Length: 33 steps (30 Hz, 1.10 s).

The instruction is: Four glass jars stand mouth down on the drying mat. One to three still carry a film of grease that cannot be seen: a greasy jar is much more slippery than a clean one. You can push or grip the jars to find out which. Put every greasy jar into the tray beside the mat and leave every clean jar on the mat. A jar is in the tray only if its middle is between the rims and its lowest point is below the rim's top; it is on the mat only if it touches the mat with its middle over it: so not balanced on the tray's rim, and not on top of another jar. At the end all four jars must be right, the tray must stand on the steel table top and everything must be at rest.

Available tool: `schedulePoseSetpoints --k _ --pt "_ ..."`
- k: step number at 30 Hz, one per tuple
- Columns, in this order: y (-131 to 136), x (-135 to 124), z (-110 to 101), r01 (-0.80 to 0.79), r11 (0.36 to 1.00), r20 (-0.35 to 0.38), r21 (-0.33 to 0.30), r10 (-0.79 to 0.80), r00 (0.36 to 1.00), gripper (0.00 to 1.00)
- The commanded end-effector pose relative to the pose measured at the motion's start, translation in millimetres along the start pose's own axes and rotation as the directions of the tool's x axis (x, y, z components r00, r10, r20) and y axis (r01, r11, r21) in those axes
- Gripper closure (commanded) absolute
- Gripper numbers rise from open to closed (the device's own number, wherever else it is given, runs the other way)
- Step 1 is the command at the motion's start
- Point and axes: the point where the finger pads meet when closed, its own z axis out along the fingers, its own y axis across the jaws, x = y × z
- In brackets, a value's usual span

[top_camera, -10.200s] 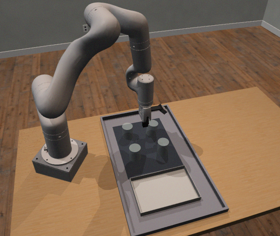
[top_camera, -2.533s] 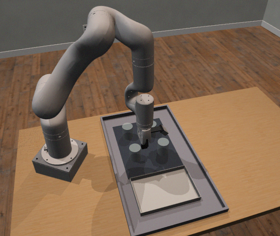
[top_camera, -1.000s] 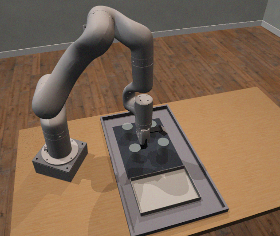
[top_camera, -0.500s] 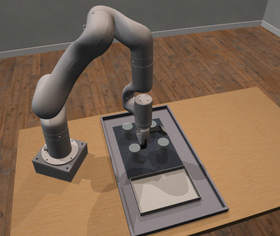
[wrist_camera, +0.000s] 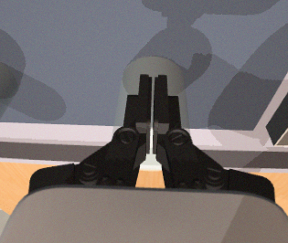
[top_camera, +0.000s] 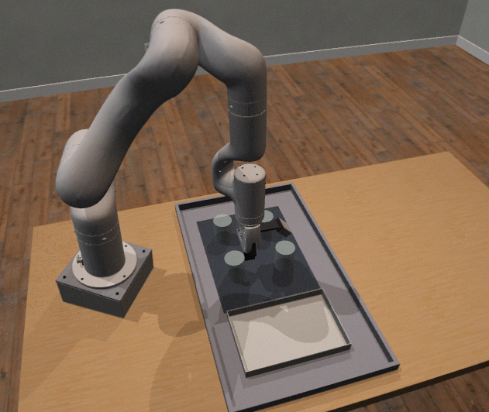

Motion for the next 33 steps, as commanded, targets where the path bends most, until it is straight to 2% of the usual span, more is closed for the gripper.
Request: schedulePoseSetpoints --k 1,33 --pt "0.1 0.3 -0.6 0.000 1.000 -0.002 -0.001 0.000 1.000 1.00" --pt "0.1 -3.6 -3.7 0.000 1.000 -0.002 -0.001 0.000 1.000 1.00"
